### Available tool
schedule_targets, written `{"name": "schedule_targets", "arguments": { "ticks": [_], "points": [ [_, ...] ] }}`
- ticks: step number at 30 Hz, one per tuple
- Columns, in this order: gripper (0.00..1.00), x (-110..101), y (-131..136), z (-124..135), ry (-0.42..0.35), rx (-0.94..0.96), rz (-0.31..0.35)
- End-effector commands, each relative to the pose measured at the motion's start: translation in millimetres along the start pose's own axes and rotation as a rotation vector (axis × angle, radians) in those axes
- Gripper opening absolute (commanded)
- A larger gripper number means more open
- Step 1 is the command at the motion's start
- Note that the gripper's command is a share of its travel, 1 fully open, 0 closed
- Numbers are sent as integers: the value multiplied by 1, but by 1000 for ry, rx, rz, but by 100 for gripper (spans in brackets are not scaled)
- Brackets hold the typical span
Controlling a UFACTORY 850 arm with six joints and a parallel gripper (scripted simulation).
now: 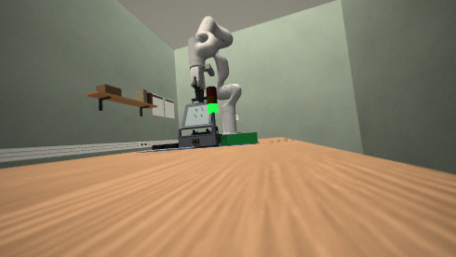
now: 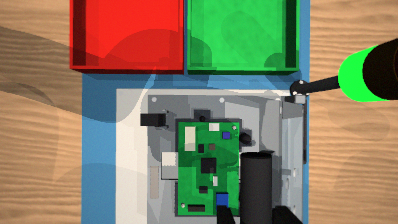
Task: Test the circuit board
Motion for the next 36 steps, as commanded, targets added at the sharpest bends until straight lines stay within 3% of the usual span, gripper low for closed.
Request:
{"name": "schedule_targets", "arguments": {
  "ticks": [1, 8, 9, 36],
  "points": [
    [28, 0, 1, 0, 0, 0, 2],
    [28, 0, 1, 0, 0, 0, 2],
    [0, 0, 1, 0, 0, 0, 2],
    [0, 0, 1, 0, 0, 0, 2]
  ]
}}
Point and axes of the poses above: the point where the finger pads meet when closed, its own x axis out along the fingers, its own y axis across the jaws, z = x × y, the point moved 6 cm from there along -x, back along the fingers, and after that the axes turned 11 degrees about x, right-handed, at the moved point
